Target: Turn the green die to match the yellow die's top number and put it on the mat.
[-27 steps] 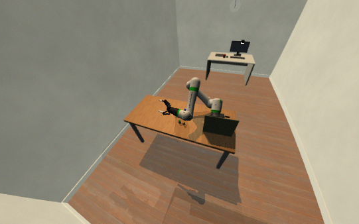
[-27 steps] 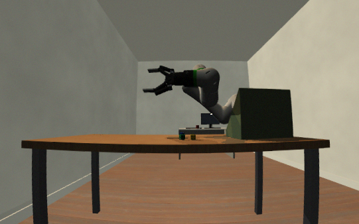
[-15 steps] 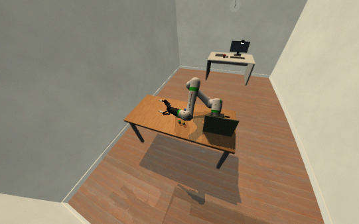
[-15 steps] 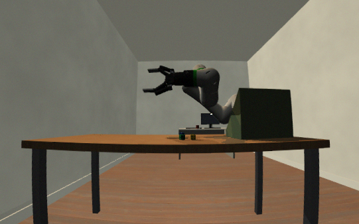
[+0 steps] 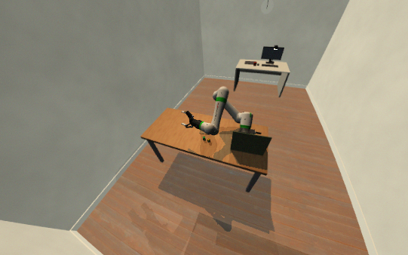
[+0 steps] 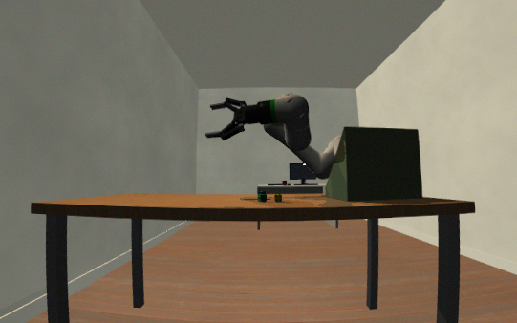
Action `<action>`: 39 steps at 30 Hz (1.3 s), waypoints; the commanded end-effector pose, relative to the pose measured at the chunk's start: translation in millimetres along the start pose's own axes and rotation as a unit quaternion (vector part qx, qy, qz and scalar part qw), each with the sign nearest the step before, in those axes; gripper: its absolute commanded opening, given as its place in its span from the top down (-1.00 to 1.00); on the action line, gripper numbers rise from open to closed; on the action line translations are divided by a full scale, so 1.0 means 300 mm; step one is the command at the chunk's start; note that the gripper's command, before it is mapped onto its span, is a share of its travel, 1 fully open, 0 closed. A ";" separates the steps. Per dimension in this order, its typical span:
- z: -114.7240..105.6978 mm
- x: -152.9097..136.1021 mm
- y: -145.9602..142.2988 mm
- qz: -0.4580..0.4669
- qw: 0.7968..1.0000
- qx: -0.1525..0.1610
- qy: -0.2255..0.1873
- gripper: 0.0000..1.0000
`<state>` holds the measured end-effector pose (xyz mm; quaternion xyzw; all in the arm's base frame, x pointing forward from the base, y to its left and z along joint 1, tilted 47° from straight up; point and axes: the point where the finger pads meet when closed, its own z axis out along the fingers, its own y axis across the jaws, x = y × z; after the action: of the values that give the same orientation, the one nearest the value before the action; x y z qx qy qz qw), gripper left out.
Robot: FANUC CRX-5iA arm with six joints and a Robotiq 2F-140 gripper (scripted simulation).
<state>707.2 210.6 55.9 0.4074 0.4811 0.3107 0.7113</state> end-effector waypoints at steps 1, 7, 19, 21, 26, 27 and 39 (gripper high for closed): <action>0.101 -0.169 0.034 -0.024 0.997 0.027 -0.066 -1.00; 0.141 -0.265 0.047 -0.034 0.993 0.045 -0.099 -1.00; 0.219 -0.805 0.053 -0.062 0.946 0.186 -0.258 -1.00; 0.212 -0.855 0.048 -0.062 0.939 0.204 -0.271 -1.00; 0.186 -0.967 0.029 -0.060 0.921 0.247 -0.296 -1.00; 0.165 -1.029 0.016 -0.057 0.909 0.273 -0.309 -1.00; -0.018 -1.279 -0.082 -0.024 0.838 0.423 -0.344 -1.00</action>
<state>596.2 -102.5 199.2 0.7054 0.3068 -0.0723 0.6349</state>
